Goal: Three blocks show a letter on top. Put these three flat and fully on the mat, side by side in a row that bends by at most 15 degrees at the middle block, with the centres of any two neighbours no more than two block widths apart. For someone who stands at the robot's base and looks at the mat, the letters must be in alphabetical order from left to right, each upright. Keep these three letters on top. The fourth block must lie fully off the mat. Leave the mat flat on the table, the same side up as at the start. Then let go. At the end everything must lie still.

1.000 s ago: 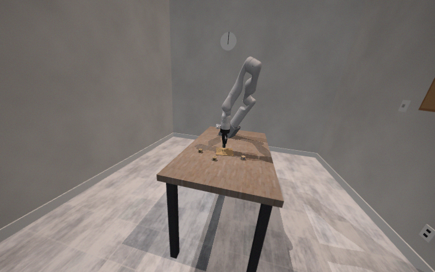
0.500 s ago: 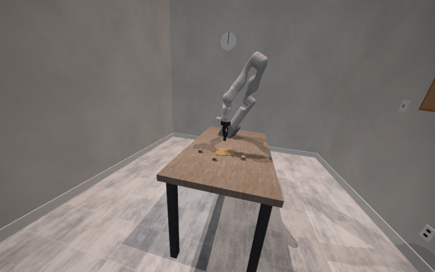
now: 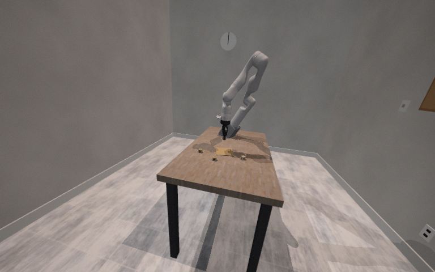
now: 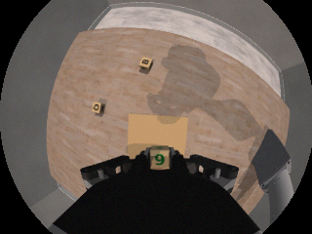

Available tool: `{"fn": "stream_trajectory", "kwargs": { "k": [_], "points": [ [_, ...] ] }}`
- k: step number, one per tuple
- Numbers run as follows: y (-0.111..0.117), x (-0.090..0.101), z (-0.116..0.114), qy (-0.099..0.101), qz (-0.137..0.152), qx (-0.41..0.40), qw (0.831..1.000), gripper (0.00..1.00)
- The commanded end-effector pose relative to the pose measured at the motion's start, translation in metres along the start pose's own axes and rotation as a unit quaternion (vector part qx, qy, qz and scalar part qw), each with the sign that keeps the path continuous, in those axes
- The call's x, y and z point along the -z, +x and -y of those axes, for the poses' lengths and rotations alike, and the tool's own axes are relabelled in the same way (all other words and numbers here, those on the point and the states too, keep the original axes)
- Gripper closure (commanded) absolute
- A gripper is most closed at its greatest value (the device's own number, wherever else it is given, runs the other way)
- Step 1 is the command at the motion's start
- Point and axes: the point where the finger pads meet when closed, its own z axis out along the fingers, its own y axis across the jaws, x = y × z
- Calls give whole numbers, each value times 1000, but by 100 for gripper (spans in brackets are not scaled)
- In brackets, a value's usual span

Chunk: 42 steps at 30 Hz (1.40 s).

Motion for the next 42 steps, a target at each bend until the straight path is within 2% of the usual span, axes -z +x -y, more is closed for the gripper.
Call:
{"fn": "stream_trajectory", "kwargs": {
  "k": [1, 4, 6, 27, 33, 40, 42],
  "points": [
    [32, -1, -6, 2, -3, -43, 999, 79],
    [85, -2, -24, 1, -3, -126, 992, 79],
    [101, -3, -32, 1, -3, -150, 989, 79],
    [104, -6, -33, 1, -3, -155, 988, 79],
    [104, -23, -33, 1, -3, -155, 988, 79],
    [105, -56, -33, 1, -3, -155, 988, 79],
    [105, -56, -33, 1, -3, -155, 988, 79]
  ]
}}
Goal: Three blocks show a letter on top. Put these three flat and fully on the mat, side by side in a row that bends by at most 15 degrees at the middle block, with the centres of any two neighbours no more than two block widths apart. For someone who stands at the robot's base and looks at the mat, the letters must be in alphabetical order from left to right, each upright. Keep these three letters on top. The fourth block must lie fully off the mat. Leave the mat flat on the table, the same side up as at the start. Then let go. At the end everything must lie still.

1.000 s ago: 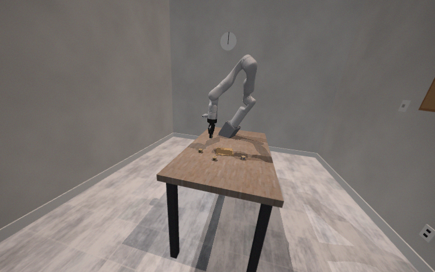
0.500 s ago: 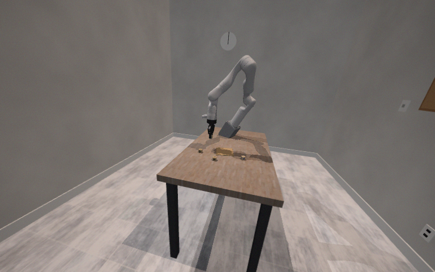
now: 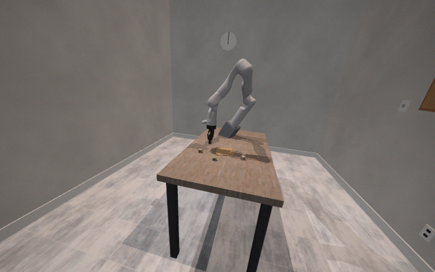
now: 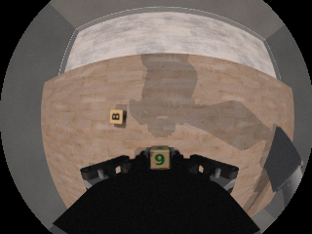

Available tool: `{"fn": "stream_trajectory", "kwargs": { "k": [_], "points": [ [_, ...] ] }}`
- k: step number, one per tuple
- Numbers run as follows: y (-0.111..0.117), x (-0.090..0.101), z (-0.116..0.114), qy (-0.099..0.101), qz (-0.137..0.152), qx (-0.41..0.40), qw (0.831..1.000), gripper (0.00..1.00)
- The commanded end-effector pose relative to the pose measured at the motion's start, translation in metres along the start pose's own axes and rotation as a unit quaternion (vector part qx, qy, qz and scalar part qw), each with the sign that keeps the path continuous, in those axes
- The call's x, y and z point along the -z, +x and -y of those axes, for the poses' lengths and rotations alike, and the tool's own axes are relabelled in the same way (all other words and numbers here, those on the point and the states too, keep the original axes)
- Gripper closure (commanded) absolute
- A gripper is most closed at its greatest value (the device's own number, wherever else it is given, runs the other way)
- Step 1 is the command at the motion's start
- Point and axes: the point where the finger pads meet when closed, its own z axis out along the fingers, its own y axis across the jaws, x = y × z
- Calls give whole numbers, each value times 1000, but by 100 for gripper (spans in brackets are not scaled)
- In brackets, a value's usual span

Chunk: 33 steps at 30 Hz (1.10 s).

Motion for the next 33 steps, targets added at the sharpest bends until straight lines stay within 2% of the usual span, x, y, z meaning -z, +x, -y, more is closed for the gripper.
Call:
{"fn": "stream_trajectory", "kwargs": {
  "k": [1, 7, 12, 33],
  "points": [
    [1, -11, -5, -5, 3, -3, 1000, 79],
    [1, -36, -5, -5, 3, -3, 1000, 79],
    [1, -46, -5, -5, 3, -3, 1000, 79],
    [1, -48, -5, -5, 3, -3, 1000, 79]
  ]
}}
